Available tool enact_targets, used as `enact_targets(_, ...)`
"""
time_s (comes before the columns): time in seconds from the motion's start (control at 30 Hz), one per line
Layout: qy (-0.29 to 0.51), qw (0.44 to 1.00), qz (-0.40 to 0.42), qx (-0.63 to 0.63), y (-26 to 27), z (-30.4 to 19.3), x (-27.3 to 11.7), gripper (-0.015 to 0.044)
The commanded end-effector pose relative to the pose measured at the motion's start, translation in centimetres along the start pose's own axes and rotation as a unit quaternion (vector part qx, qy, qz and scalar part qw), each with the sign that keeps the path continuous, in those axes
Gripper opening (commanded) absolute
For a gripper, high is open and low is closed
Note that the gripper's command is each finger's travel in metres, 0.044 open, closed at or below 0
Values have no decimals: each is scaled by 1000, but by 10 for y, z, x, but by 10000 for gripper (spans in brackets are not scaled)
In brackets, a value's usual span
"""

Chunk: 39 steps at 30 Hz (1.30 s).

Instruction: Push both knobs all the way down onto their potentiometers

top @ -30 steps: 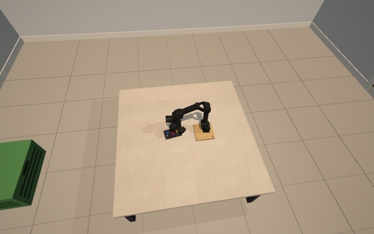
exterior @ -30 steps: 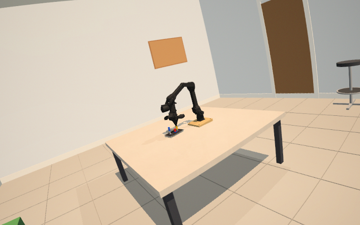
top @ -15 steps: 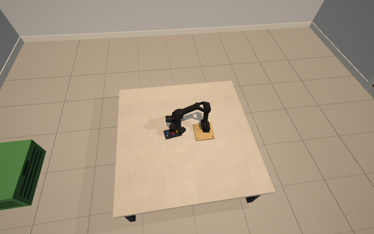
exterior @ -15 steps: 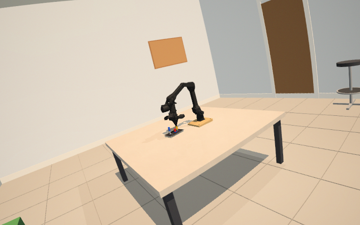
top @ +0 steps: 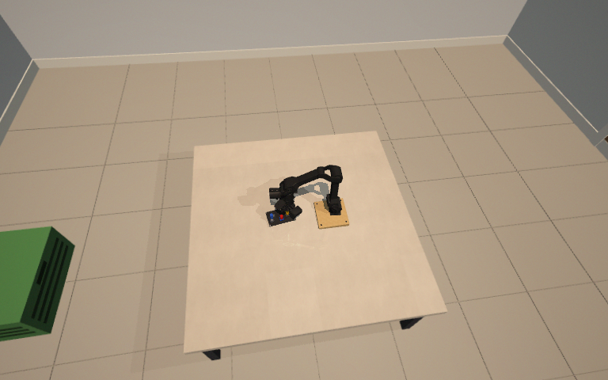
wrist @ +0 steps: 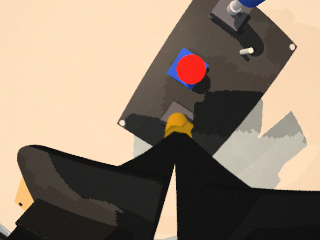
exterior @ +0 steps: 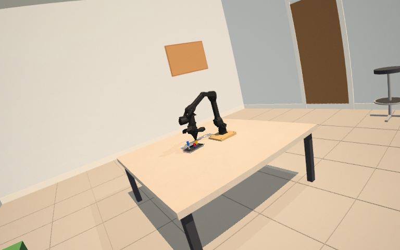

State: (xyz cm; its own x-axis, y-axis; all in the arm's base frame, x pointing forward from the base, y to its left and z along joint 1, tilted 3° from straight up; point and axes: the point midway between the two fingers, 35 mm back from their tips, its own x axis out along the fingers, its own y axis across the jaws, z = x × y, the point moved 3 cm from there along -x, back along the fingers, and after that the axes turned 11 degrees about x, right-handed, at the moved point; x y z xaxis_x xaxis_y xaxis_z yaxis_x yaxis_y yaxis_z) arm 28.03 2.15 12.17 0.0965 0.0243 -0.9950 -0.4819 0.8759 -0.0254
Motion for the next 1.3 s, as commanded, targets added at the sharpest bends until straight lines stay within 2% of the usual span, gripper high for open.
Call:
enact_targets(0.0,10,1000,3,3,-1,2,15,0)
enact_targets(0.8,10,1000,3,3,-1,2,16,0)
enact_targets(1.27,10,1000,3,3,-2,2,-3,0)
